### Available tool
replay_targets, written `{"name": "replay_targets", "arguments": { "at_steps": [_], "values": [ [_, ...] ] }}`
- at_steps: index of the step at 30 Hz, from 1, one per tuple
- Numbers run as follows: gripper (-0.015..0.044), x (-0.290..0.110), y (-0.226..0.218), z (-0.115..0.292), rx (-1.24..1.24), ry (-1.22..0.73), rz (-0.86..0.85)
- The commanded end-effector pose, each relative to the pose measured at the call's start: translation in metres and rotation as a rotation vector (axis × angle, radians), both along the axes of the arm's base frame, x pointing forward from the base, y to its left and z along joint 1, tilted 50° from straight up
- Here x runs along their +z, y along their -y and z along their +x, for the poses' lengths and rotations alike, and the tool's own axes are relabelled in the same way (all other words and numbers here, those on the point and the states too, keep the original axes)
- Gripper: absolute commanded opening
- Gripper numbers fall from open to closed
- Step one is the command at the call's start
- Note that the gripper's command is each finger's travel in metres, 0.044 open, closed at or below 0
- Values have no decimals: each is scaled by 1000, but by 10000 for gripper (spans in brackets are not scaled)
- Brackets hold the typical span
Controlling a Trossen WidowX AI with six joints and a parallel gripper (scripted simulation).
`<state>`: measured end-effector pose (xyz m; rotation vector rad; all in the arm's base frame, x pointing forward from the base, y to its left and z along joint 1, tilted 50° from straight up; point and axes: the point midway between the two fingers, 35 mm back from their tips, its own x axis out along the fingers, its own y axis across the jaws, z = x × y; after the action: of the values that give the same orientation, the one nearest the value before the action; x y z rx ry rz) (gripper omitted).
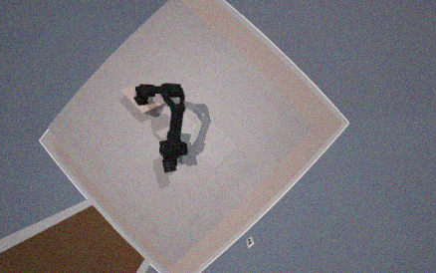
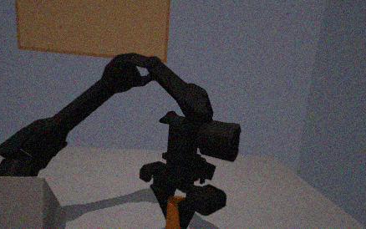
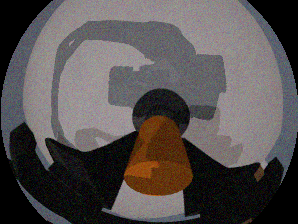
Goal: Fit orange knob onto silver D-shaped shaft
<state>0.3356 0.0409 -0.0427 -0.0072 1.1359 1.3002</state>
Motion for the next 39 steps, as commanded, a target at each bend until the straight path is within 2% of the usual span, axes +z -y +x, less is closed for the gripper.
{"name": "replay_targets", "arguments": {
  "at_steps": [1, 30, 39],
  "values": [
    [0, 0, 2, 2, 50, 64, 13],
    [0, 1, 1, 0, 50, 64, 13],
    [0, 1, 2, 2, 187, 219, 45]
  ]
}}
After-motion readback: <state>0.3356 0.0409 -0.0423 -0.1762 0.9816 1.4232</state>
